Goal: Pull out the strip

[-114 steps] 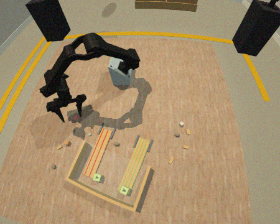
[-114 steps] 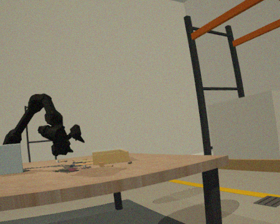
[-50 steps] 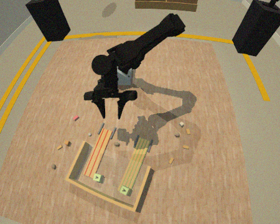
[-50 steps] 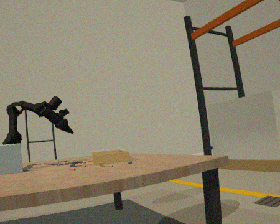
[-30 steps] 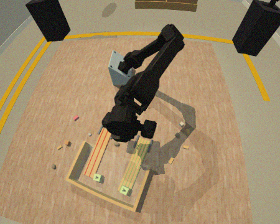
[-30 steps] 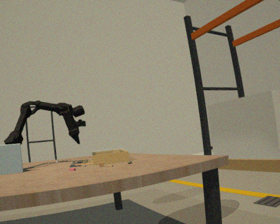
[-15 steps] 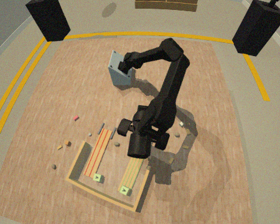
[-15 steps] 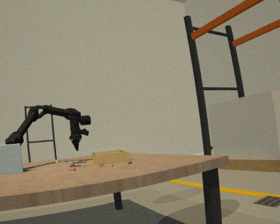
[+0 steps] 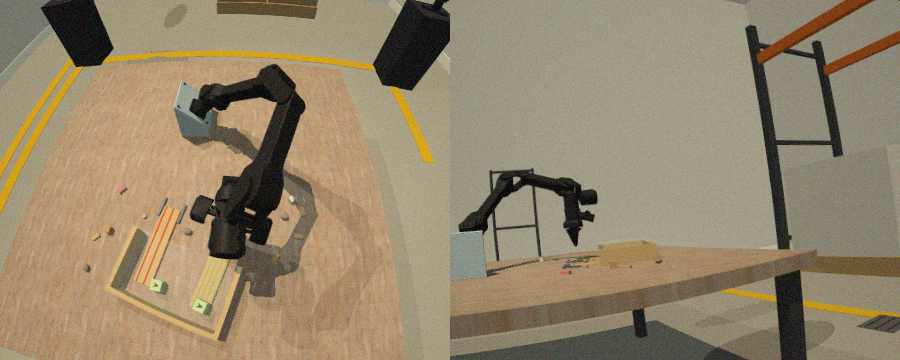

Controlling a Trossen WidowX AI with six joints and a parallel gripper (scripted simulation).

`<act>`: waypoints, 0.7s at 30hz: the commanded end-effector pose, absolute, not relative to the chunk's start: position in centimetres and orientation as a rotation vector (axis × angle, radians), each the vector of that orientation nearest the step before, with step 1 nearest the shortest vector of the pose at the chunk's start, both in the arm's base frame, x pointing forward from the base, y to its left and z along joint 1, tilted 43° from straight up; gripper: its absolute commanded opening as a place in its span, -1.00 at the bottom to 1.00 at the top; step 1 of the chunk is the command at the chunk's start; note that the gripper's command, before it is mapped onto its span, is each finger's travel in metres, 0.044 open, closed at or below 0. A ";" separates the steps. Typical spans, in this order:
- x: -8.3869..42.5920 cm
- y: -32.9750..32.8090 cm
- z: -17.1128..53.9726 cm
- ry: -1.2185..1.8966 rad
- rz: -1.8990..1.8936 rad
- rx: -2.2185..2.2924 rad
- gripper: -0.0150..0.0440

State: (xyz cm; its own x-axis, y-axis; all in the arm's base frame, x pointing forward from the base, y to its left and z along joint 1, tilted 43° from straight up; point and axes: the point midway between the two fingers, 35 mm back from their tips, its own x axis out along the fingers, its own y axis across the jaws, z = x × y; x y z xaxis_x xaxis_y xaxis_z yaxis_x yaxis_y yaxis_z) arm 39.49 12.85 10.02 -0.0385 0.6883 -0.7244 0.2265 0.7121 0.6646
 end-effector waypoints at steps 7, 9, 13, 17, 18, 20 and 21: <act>39.3 14.0 8.4 1.614 0.429 0.760 -0.49; 39.2 14.2 8.2 1.614 0.429 0.760 -0.49; 39.2 14.7 7.7 1.614 0.429 0.761 -0.49; 39.1 15.1 7.2 1.614 0.430 0.761 -0.49; 39.1 15.2 7.1 1.614 0.430 0.761 -0.49; 39.1 15.4 6.8 1.614 0.430 0.761 -0.49; 39.1 15.5 6.7 1.614 0.430 0.761 -0.49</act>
